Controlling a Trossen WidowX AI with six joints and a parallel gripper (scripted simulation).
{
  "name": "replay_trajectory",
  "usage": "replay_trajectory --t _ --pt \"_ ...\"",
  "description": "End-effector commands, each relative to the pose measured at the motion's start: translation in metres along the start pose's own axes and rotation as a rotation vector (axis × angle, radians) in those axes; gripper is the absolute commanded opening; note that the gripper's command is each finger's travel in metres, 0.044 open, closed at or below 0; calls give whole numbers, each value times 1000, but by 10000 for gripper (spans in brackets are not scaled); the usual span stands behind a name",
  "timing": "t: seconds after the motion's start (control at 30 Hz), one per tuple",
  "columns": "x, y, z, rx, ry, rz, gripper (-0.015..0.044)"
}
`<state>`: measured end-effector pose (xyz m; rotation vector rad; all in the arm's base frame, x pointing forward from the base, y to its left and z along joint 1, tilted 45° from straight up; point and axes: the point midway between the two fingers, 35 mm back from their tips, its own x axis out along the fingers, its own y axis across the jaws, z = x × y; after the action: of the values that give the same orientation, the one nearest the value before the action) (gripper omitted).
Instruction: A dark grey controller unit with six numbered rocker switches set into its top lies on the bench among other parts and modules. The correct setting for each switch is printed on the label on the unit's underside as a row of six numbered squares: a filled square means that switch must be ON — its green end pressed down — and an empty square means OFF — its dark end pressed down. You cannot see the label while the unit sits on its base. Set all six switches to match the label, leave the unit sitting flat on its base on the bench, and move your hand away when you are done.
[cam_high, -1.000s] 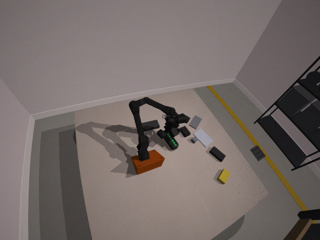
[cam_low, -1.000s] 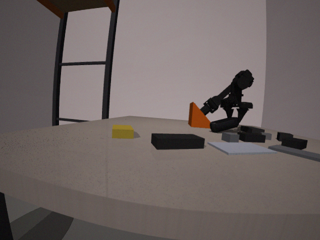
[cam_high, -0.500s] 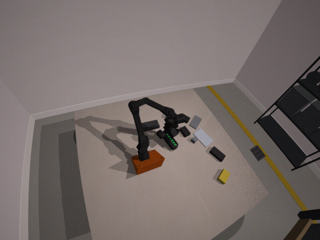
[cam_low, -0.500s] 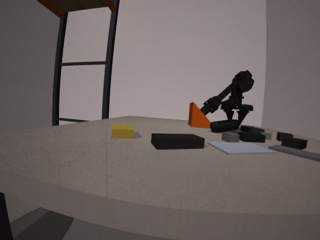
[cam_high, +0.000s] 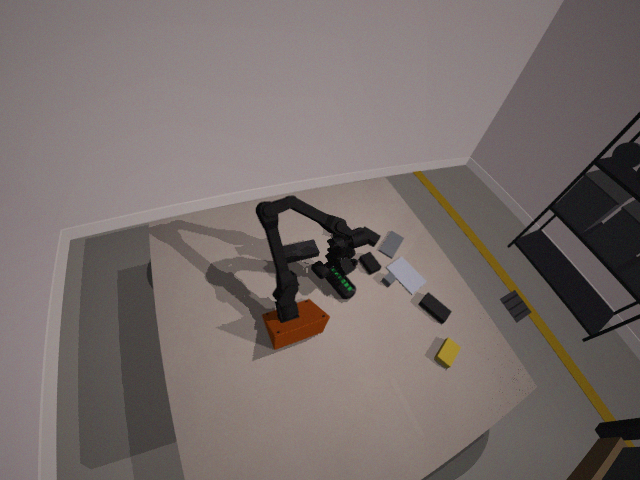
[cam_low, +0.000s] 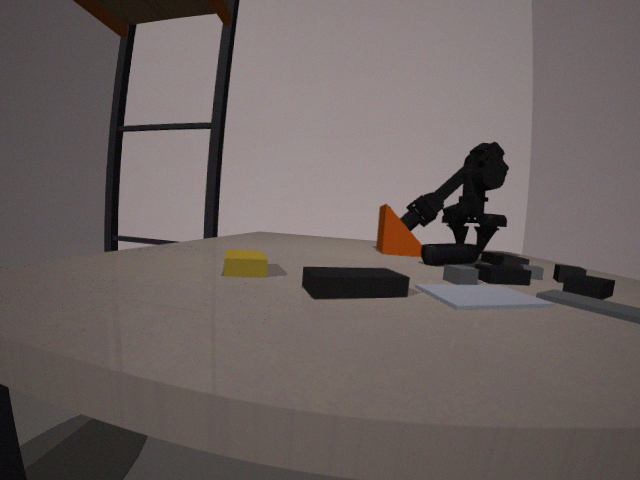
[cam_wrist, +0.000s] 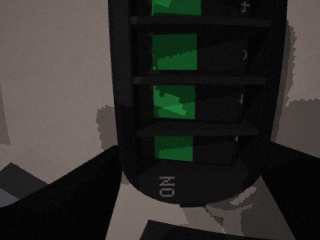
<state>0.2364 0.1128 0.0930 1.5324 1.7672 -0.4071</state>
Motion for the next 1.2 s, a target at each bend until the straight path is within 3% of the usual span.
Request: replay_trajectory --t 0.0,0.5,0.63,0.9,1.17 --pt "3 -2 2 13 -7 -3 338" --pt "6 0 -1 2 0 -1 338" --pt "7 -1 -1 0 1 0 440" --pt "7 -1 -1 0 1 0 440" --pt "-33 -1 58 0 -4 -1 440"
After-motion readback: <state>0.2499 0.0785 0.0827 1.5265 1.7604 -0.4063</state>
